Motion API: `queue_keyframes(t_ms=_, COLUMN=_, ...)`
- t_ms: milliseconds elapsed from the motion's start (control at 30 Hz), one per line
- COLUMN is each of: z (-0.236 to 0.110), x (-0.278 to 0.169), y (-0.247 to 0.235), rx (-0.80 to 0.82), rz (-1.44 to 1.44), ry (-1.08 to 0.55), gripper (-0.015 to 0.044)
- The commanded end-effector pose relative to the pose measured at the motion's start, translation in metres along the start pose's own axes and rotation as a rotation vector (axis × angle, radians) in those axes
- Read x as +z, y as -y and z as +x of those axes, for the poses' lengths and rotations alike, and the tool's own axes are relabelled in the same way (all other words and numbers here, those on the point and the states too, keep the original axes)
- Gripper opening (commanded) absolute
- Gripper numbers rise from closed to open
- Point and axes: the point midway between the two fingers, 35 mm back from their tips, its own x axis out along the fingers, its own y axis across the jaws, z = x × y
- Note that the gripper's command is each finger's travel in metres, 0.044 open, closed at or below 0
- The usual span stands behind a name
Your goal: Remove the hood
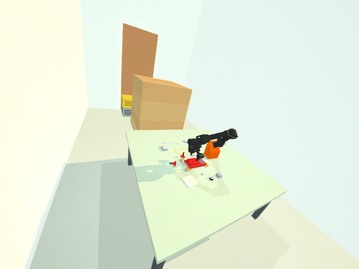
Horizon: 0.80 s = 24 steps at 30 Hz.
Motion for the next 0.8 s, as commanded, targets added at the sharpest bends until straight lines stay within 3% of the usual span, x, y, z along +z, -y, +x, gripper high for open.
queue_keyframes(t_ms=0, z=0.004, x=-0.002, y=0.0, rx=-0.001, rz=0.006, ry=-0.006, gripper=0.044)
queue_keyframes(t_ms=767, z=0.017, x=-0.002, y=0.0, rx=0.0, rz=0.006, ry=-0.006, gripper=0.044)
